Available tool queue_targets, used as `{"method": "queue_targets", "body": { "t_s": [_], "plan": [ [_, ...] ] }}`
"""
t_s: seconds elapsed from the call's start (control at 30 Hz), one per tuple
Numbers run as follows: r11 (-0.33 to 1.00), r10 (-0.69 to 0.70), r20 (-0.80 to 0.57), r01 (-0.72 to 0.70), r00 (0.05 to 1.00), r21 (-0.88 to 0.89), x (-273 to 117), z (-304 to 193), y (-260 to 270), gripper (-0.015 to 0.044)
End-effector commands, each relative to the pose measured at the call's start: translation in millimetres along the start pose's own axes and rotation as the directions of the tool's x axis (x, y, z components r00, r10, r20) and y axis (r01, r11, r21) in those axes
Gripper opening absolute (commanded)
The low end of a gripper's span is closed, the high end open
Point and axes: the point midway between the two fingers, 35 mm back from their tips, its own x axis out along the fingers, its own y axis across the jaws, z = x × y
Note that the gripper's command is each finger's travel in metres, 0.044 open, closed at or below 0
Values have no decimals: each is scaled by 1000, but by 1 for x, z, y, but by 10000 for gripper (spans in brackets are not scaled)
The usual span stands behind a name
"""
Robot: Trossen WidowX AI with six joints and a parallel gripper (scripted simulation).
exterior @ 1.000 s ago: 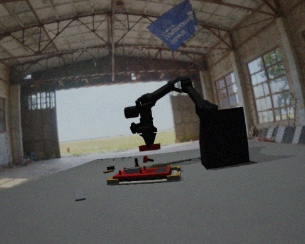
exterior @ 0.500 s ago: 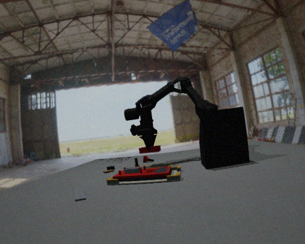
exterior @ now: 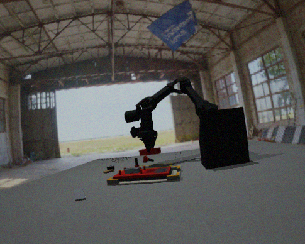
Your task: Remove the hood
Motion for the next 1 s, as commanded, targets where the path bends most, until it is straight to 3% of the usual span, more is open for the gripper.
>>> {"method": "queue_targets", "body": {
  "t_s": [0.0,0.97],
  "plan": [
    [1000,2,0,-2,1000,-6,3,0,1,0],
    [1000,0,0,0,1000,-6,22,0,0,0]
  ]
}}
